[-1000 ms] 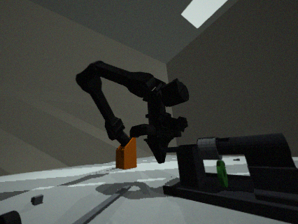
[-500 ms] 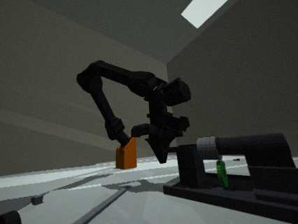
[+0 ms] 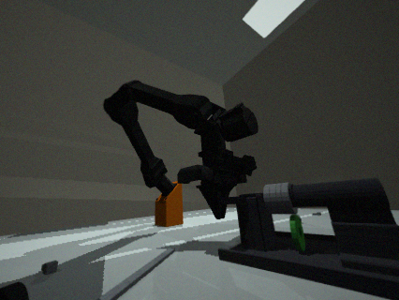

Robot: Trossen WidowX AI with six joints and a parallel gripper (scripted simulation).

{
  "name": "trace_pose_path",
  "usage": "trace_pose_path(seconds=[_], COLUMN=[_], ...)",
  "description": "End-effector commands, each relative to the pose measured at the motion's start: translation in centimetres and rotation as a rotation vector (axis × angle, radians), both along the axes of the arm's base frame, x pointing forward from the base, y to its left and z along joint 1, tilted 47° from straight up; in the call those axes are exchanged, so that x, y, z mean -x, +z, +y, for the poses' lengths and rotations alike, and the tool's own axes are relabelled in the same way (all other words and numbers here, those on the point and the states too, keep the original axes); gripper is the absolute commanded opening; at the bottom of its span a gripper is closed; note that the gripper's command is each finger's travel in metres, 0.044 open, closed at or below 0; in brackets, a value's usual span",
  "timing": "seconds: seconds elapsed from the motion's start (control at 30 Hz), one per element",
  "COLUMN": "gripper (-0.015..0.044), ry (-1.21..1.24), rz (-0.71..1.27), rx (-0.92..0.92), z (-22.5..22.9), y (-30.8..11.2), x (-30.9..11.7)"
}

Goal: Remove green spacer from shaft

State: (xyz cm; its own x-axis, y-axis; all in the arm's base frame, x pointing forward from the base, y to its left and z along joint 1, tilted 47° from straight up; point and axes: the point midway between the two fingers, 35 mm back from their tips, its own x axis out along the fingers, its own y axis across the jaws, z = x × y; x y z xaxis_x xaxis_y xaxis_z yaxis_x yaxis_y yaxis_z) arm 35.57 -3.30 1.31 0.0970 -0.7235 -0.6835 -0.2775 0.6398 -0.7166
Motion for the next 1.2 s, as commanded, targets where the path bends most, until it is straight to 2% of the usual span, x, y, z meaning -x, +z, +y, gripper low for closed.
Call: trace_pose_path(seconds=[0.0, 1.17], gripper=[0.0, 0.0], ry=[0.002, 0.002], rz=[-0.002, -0.003], rx=[-0.002, -0.003], z=[0.2, 0.5], y=[-0.1, -0.2], x=[-0.3, -1.5])
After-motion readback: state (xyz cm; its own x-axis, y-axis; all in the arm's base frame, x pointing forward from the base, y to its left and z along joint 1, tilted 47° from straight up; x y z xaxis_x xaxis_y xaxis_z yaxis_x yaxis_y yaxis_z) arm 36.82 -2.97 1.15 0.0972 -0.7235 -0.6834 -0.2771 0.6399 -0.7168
